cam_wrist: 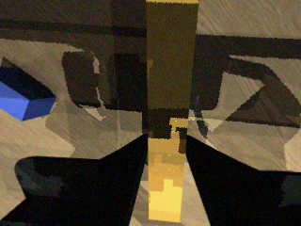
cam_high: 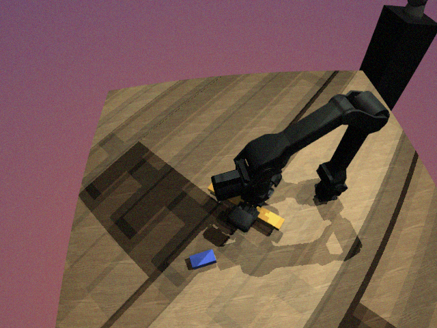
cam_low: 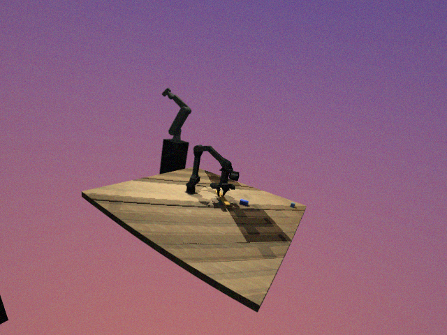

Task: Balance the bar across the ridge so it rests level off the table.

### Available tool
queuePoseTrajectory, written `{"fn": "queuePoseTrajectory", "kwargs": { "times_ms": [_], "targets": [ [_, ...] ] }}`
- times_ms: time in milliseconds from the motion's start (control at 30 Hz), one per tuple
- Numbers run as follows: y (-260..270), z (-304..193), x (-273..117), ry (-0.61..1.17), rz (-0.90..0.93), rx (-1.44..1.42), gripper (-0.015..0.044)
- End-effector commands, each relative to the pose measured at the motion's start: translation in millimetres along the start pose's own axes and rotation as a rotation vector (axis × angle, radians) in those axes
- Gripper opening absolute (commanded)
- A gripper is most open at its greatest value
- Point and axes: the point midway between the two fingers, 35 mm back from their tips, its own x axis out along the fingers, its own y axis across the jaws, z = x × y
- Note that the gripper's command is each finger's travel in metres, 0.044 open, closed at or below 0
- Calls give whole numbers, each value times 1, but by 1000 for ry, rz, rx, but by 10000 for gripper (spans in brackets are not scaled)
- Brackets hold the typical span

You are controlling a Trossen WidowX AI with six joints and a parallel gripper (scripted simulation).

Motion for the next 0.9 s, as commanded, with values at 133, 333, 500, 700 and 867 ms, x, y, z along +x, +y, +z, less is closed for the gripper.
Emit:
{"fn": "queuePoseTrajectory", "kwargs": {
  "times_ms": [133, 333, 500, 700, 867],
  "targets": [
    [0, 0, 0, 0, 0, 0, 173],
    [0, 0, 0, 0, 0, 0, 185],
    [0, 0, 0, 0, 0, 0, 185],
    [0, 0, 0, 0, 0, 0, 211],
    [0, 0, 0, 0, 0, 0, 343]
  ]
}}
